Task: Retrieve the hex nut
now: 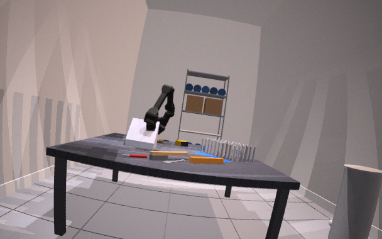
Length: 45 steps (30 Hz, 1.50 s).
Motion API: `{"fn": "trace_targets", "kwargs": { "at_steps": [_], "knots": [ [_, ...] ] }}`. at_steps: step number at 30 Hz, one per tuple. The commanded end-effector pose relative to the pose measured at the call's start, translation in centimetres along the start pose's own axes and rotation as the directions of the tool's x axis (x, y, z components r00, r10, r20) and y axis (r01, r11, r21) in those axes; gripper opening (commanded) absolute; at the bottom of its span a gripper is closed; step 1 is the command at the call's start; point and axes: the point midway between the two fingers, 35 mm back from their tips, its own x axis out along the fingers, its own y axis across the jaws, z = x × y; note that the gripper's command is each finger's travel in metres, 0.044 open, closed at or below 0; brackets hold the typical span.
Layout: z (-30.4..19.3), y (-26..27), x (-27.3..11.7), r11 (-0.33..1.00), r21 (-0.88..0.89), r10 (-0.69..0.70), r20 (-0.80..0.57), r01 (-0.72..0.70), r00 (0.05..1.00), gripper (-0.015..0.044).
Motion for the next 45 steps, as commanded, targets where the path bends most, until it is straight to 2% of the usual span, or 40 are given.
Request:
{"fn": "trace_targets", "kwargs": {
  "at_steps": [1, 13, 45],
  "knots": [
    [-0.1, 0.0, -0.1, 1.0, -0.002, -0.002, 0.008, 0.002, 1.0, 0.028],
    [-0.1, 0.0, 0.0, 1.0, -0.002, -0.002, 0.008, 0.002, 1.0, 0.028],
    [-2.0, 1.4, 4.7, 1.0, -0.002, -0.001, 0.007, 0.001, 1.0, 0.028]
  ]
}}
